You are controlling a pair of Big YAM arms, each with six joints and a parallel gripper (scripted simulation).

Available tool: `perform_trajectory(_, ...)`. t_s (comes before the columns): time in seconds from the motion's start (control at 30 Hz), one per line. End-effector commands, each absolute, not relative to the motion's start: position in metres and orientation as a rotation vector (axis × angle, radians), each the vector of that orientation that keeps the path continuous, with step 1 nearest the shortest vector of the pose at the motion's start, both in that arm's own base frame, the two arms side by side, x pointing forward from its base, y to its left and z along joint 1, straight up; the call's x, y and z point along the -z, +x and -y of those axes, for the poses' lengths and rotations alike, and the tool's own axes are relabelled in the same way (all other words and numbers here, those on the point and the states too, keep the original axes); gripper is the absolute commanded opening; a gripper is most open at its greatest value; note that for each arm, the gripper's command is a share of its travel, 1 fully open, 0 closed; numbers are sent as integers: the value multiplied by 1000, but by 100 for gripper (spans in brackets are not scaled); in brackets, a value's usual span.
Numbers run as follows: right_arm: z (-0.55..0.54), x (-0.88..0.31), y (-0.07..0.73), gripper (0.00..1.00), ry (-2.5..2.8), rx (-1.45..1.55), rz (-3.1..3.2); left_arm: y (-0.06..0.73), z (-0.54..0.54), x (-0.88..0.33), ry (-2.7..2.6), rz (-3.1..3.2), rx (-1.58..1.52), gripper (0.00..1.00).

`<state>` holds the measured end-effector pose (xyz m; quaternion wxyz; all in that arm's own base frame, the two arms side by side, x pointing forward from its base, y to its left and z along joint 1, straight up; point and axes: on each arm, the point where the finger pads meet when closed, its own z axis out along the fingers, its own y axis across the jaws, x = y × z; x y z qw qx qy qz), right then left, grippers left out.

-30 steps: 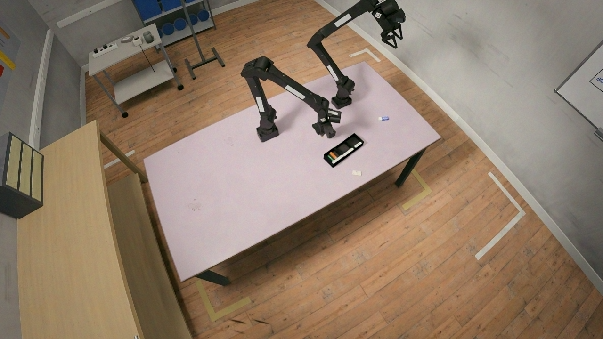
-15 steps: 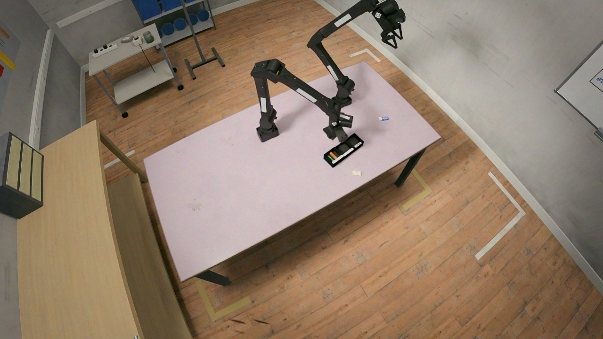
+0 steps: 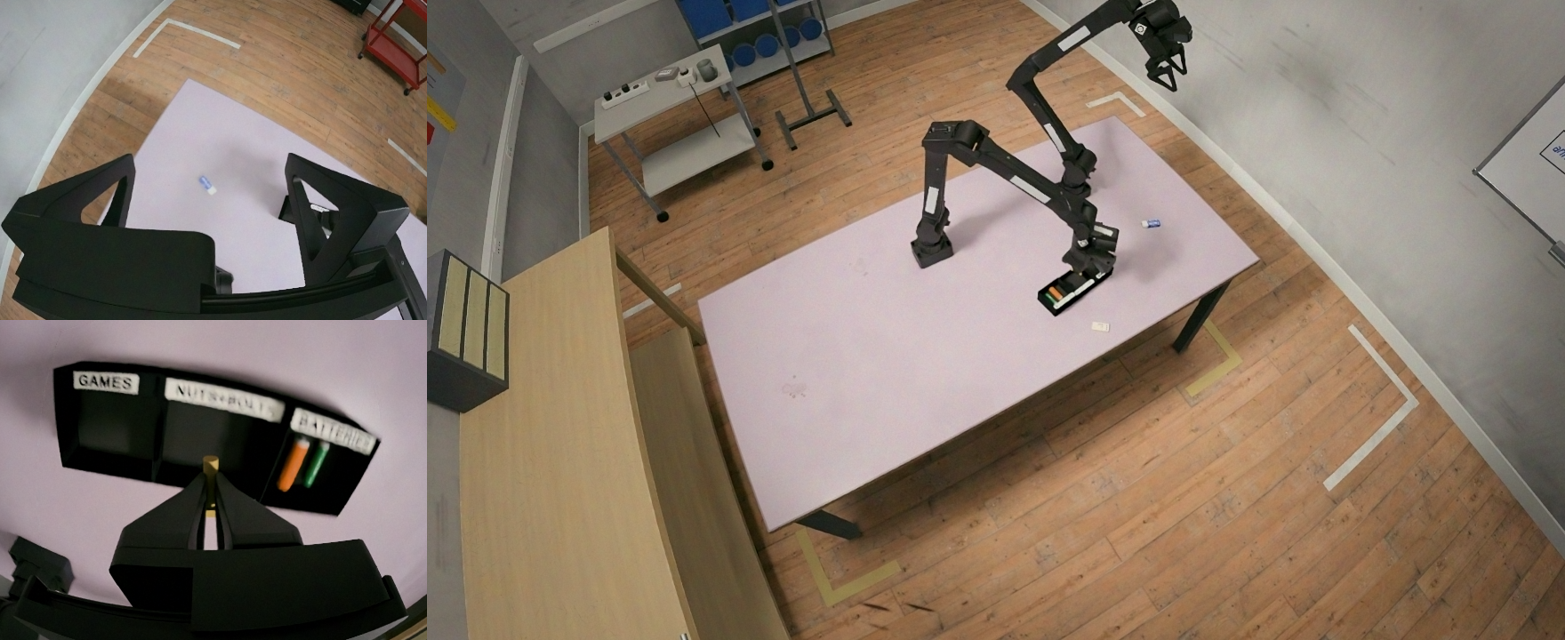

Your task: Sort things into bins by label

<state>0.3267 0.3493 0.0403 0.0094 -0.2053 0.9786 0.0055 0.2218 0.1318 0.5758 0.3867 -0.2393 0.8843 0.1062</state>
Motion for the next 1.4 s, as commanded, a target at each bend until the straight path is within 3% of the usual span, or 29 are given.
perform_trajectory(0.0, -356, -51, 343, 0, -877, -24, -2988, 211, -121, -603, -587, -2192, -279, 100)
perform_trajectory(1.37, -360, -49, 335, 0, -2178, 2, -2235, 211, -121, -603, -587, -2192, -279, 100)
